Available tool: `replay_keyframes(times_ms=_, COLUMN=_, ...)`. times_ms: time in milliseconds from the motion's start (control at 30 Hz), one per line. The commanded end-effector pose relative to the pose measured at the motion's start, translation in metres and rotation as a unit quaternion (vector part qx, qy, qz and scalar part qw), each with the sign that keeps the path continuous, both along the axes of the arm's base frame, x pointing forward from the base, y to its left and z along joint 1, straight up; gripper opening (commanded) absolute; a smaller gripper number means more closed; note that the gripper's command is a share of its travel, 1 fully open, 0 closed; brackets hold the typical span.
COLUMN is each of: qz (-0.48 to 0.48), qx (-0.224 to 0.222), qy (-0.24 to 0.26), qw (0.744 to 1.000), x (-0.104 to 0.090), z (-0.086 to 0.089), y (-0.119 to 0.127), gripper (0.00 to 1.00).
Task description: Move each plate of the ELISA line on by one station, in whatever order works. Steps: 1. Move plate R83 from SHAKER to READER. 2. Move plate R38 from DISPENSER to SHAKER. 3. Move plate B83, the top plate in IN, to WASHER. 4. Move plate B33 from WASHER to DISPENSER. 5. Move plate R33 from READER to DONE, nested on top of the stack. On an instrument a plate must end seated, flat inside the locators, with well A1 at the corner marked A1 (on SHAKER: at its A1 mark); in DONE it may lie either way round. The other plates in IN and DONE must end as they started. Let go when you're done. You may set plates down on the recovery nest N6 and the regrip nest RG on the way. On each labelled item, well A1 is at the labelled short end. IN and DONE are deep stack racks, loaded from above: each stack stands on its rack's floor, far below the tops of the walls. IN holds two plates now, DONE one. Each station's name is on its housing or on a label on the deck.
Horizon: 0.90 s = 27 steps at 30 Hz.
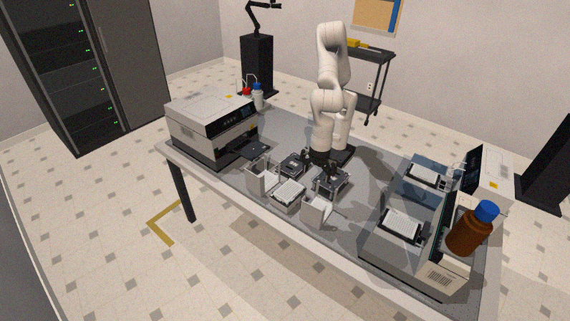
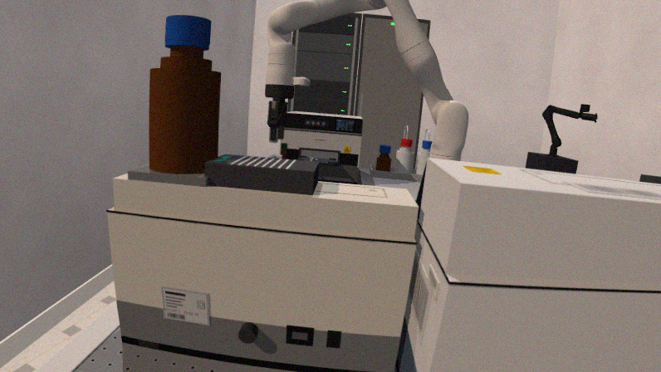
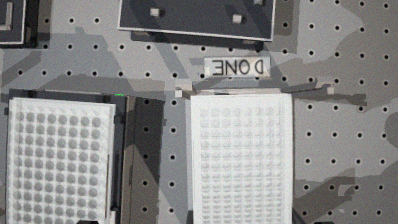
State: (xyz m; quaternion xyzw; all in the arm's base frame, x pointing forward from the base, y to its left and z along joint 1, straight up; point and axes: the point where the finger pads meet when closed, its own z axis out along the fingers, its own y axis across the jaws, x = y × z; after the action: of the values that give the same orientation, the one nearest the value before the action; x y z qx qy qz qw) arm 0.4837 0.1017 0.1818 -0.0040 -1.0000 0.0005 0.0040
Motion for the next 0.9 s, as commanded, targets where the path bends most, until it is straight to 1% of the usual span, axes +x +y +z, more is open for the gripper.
replay_keyframes(times_ms=0, qz=-0.001, qx=0.003, qy=-0.003, qw=1.000, x=0.002, z=0.002, y=-0.012, gripper=1.00)
replay_keyframes(times_ms=67, qz=-0.001, qx=0.003, qy=-0.003, qw=1.000, x=0.001, z=0.002, y=-0.018, gripper=1.00)
replay_keyframes(times_ms=100, qz=-0.025, qx=0.003, qy=-0.003, qw=1.000, x=0.002, z=0.002, y=-0.022, gripper=1.00)
replay_keyframes(times_ms=367, qz=-0.017, qx=0.002, qy=-0.003, qw=1.000, x=0.003, z=0.002, y=-0.050, gripper=1.00)
replay_keyframes(times_ms=433, qz=-0.017, qx=0.002, qy=-0.003, qw=1.000, x=0.003, z=0.002, y=-0.050, gripper=1.00)
replay_keyframes(times_ms=633, qz=-0.017, qx=0.002, qy=-0.003, qw=1.000, x=0.003, z=0.002, y=-0.069, gripper=1.00)
replay_keyframes(times_ms=667, qz=-0.042, qx=0.002, qy=-0.001, qw=0.999, x=0.006, z=0.001, y=-0.071, gripper=1.00)
replay_keyframes(times_ms=867, qz=-0.032, qx=-0.003, qy=0.001, qw=0.999, x=0.020, z=0.001, y=-0.088, gripper=1.00)
